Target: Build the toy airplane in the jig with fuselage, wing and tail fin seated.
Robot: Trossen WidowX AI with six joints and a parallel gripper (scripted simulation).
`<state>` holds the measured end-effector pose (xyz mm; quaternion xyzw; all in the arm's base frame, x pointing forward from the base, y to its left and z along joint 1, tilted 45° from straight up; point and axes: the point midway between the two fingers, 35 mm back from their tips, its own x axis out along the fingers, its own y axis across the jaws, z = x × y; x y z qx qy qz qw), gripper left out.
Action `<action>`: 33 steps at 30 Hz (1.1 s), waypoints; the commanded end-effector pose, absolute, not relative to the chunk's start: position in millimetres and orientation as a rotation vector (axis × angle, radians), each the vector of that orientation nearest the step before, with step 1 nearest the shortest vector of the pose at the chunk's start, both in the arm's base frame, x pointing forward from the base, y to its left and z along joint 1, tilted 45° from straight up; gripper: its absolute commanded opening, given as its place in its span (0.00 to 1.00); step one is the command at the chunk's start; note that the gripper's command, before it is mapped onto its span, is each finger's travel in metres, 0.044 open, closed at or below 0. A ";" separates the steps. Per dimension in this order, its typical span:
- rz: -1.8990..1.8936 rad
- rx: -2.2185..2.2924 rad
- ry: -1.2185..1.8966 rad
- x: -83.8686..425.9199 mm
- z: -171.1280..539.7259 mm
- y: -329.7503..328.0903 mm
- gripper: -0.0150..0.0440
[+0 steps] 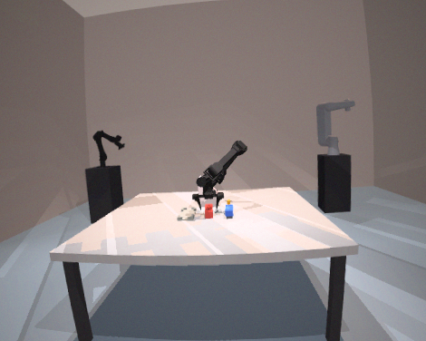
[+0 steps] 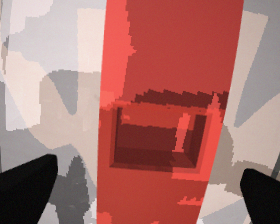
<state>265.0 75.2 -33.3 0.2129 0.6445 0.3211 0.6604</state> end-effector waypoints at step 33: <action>0.722 0.492 1.462 264.8 -37.8 78.5 0.25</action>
